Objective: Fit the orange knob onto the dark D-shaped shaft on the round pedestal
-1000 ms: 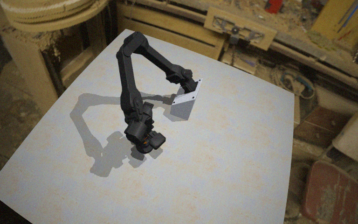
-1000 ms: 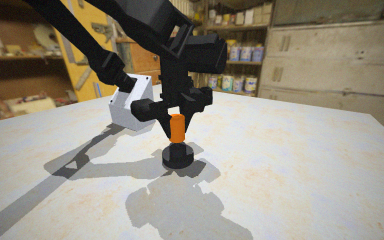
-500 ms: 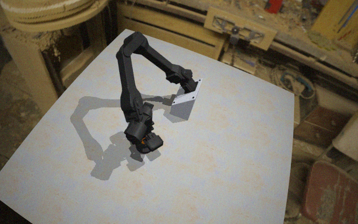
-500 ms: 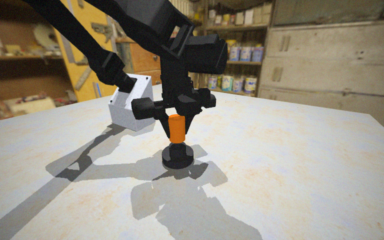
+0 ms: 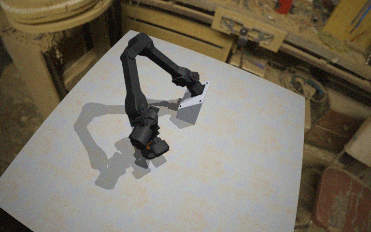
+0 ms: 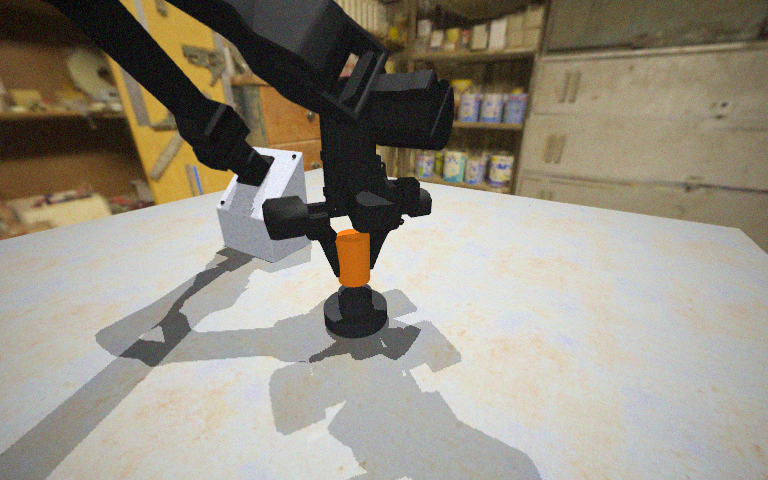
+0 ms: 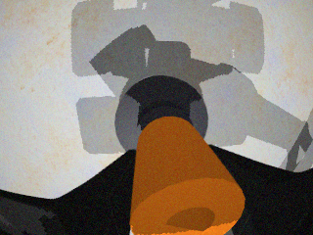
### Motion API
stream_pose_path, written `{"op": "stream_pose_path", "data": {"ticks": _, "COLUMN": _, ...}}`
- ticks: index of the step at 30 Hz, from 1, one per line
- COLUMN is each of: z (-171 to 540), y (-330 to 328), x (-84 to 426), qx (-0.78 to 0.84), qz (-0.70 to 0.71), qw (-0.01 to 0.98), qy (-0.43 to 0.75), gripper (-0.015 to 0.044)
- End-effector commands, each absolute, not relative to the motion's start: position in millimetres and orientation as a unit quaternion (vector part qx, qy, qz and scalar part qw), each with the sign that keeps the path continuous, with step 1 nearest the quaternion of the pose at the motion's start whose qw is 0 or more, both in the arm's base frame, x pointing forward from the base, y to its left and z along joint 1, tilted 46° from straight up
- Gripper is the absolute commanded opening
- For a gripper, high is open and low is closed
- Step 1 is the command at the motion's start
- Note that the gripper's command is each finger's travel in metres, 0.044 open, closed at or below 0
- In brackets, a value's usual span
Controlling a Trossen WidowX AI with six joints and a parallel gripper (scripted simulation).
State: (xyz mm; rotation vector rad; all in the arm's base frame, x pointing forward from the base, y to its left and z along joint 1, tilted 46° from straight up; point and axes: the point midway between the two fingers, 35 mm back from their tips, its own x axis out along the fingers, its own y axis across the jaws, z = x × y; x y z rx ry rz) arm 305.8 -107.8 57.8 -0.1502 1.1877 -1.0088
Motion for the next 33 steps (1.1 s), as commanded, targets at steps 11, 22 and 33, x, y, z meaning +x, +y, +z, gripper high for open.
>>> {"op": "stream_pose_path", "data": {"ticks": 11, "z": 60.9, "y": -106.1, "x": 308.2, "qx": 0.007, "qz": -0.509, "qw": 0.713, "qy": 0.482, "gripper": 0.0000}}
{"op": "stream_pose_path", "data": {"ticks": 22, "z": 57.6, "y": -108.3, "x": 306.3, "qx": 0.007, "qz": -0.509, "qw": 0.713, "qy": 0.482, "gripper": 0.0000}}
{"op": "stream_pose_path", "data": {"ticks": 33, "z": 60.6, "y": -106.3, "x": 307.3, "qx": 0.007, "qz": -0.509, "qw": 0.713, "qy": 0.482, "gripper": 0.0000}}
